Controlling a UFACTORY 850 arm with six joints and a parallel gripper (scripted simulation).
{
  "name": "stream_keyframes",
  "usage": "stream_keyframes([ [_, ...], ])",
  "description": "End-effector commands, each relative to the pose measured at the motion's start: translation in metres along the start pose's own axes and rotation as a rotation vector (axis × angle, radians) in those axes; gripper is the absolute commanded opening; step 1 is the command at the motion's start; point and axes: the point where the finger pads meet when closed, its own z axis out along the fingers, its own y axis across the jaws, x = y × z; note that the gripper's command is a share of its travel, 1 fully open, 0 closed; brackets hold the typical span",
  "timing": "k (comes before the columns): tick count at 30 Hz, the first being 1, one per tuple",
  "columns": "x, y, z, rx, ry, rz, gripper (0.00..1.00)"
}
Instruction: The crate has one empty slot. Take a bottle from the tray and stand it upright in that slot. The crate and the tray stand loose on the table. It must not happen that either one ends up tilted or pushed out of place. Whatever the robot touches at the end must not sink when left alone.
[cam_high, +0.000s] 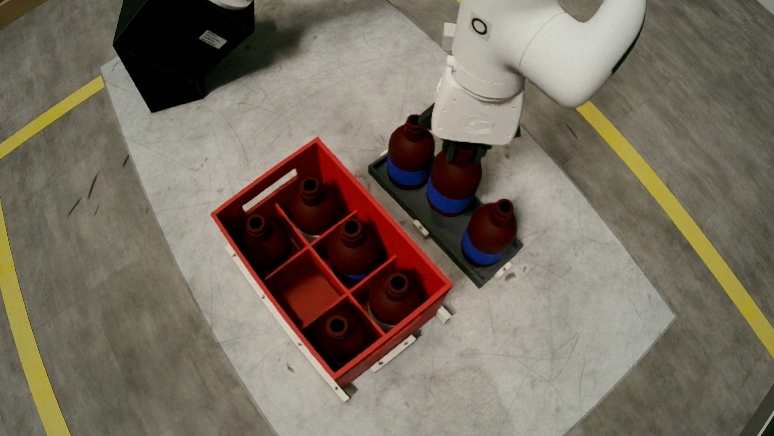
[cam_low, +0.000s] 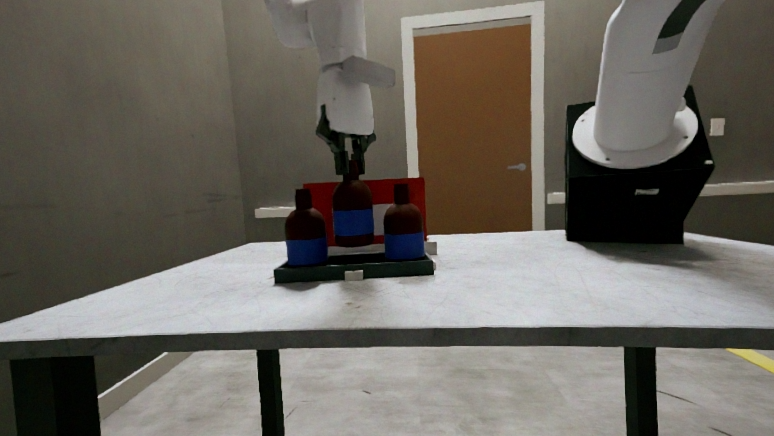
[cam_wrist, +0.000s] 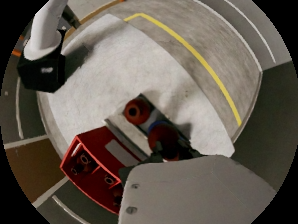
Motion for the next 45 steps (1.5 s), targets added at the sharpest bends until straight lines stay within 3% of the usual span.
stream_keyframes([
  [1,0.0,0.0,-0.004,0.0,-0.001,0.0,0.0],
  [27,0.0,0.0,-0.03,0.0,-0.001,0.0,0.0],
  [45,0.0,0.0,-0.033,0.0,-0.001,0.0,0.0],
])
